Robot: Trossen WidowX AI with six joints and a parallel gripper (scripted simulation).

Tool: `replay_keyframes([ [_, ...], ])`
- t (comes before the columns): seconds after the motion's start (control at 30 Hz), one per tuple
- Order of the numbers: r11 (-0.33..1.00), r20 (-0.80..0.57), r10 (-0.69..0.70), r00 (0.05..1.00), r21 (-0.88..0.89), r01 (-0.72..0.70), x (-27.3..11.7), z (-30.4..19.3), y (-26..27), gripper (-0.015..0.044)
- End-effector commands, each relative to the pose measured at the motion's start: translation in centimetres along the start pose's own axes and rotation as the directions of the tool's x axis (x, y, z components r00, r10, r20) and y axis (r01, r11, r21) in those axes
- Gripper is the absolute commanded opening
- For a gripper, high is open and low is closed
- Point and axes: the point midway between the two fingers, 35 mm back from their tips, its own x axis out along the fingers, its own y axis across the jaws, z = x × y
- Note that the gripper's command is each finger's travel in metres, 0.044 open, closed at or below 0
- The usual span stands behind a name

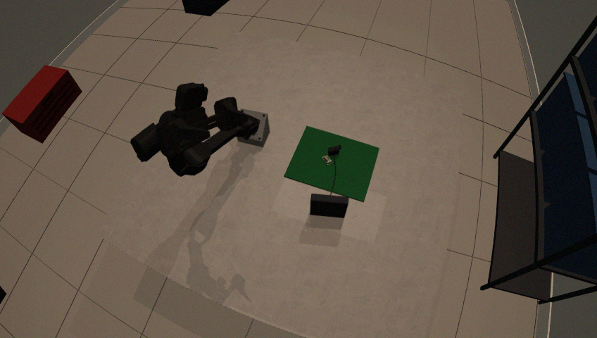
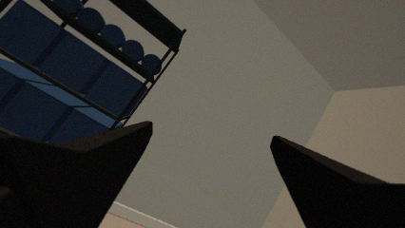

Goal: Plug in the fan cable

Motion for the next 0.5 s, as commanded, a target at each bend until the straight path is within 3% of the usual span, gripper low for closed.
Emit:
replay_keyframes([
  [0.0,0.997,-0.012,0.075,0.997,0.001,-0.075,1.8,1.4,3.4,0.044],
  [0.47,0.885,-0.167,0.466,0.869,0.086,-0.457,8.7,3.6,23.7,0.044],
])
